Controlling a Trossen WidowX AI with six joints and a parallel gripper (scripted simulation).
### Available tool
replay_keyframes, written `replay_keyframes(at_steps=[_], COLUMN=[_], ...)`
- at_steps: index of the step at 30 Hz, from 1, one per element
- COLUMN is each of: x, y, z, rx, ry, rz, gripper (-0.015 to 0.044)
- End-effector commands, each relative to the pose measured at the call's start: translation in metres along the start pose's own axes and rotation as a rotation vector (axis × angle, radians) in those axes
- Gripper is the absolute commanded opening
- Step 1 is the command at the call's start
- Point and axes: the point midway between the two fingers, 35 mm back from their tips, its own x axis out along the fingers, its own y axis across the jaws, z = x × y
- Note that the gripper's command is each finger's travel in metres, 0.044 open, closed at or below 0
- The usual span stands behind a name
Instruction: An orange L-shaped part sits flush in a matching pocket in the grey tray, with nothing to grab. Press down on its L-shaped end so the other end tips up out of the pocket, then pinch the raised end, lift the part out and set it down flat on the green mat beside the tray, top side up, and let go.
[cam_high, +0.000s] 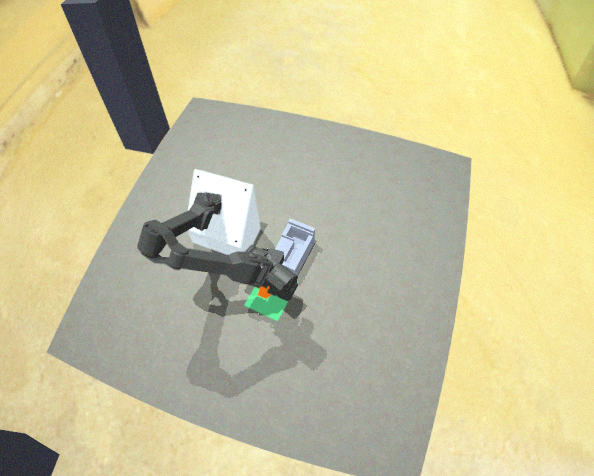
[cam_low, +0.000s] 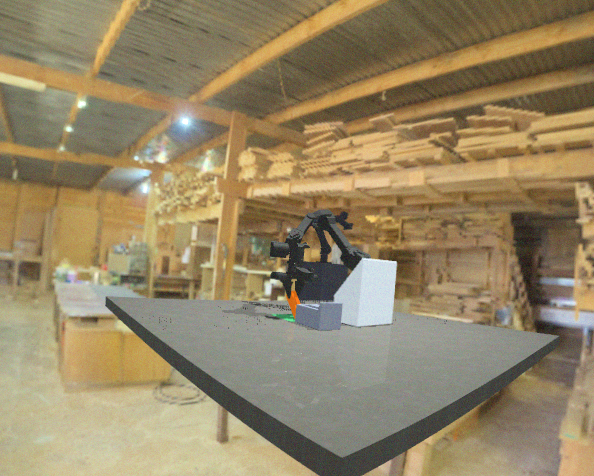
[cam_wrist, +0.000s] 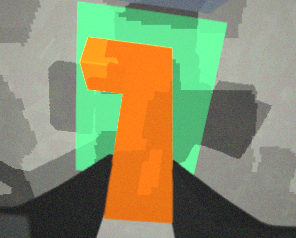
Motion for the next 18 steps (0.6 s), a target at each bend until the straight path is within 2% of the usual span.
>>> replay_keyframes(at_steps=[1, 7, 12, 15, 18], x=[0.0, -0.002, -0.045, -0.08, -0.089], y=[0.0, 0.0, -0.004, -0.002, 0.0], z=[0.0, 0.0, 0.003, 0.002, 0.001], rx=[0.0, 0.0, -0.001, -0.003, -0.003], ry=[0.0, -0.001, -0.013, -0.01, -0.007], rz=[0.0, 0.0, 0.001, 0.0, 0.0], gripper=[0.0105, 0.0263, 0.0394, 0.04, 0.04])
